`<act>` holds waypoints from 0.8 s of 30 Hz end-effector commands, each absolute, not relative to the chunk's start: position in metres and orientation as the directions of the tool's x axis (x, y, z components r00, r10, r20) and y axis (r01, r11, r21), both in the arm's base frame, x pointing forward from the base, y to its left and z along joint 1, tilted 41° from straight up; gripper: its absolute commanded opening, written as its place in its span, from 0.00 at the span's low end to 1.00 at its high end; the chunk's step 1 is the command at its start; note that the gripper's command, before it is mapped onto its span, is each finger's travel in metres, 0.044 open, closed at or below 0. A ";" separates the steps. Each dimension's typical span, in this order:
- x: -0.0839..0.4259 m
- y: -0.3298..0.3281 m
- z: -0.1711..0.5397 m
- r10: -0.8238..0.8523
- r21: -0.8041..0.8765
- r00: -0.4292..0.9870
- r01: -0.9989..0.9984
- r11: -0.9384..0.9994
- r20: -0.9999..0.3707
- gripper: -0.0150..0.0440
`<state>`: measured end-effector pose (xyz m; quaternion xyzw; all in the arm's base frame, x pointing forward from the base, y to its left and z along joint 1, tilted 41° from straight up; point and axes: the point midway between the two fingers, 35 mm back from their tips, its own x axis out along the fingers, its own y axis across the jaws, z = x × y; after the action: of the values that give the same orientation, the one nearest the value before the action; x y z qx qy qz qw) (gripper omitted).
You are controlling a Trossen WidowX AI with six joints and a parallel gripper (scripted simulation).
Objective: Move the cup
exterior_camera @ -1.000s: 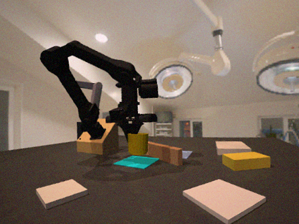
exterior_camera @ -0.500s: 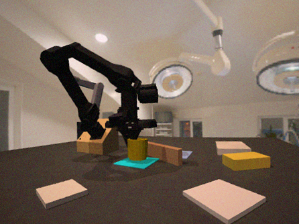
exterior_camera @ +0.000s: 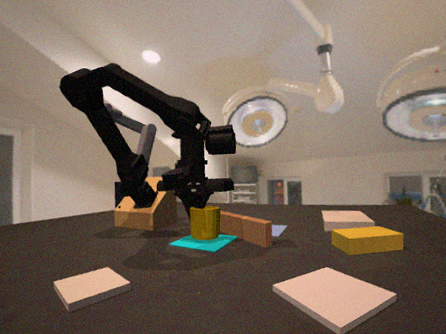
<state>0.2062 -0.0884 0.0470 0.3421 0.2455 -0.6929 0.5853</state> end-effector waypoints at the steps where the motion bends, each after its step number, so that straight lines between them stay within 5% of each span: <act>1: 0.206 -0.088 0.047 -0.643 0.061 -0.081 0.979 -0.195 -0.762 0.39; 4: 0.206 -0.088 0.047 -0.643 0.061 -0.081 0.979 -0.195 -0.762 0.50; 24: 0.209 -0.077 0.059 -0.642 0.058 -0.082 0.979 -0.194 -0.762 0.50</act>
<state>0.2069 -0.0807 0.0550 0.3377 0.2468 -0.6936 0.5865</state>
